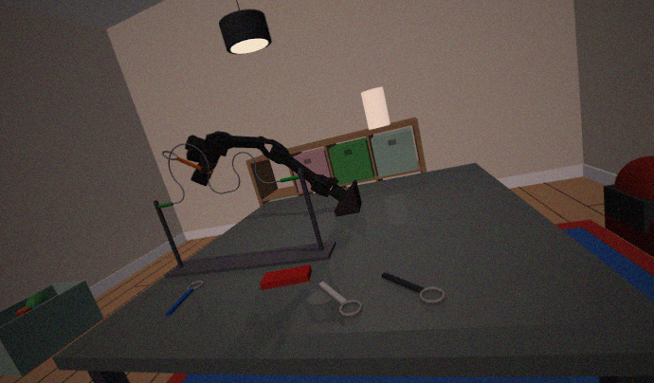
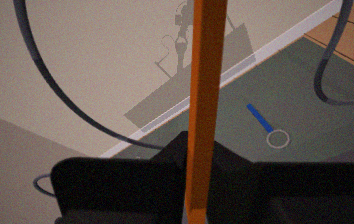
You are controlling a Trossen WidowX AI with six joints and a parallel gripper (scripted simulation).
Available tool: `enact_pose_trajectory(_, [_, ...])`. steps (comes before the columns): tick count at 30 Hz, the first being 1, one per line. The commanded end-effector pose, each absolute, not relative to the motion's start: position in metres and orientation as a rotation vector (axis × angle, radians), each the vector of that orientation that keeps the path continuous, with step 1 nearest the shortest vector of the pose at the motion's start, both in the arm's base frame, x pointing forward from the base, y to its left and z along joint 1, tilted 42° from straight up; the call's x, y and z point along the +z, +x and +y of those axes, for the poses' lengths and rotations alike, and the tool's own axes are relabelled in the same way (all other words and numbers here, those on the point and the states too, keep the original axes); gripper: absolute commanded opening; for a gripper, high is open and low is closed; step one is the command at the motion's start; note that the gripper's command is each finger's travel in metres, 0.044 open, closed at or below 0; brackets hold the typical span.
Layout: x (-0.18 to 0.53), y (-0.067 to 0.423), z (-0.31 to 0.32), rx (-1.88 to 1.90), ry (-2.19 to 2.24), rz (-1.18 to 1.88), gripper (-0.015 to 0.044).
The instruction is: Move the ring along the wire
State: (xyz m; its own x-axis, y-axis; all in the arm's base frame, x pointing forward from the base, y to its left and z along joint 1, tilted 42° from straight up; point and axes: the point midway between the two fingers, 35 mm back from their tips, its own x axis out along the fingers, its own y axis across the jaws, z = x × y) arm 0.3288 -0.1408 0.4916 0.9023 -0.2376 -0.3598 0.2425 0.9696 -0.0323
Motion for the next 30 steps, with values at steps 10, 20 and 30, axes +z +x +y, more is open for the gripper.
enact_pose_trajectory(10, [0.494, 0.326, -0.144, -0.302, -0.163, 0.370, -0.0150])
enact_pose_trajectory(20, [0.494, 0.325, -0.148, -0.341, -0.287, 0.371, -0.0150])
enact_pose_trajectory(30, [0.495, 0.325, -0.151, -0.376, -0.411, 0.370, -0.0150])
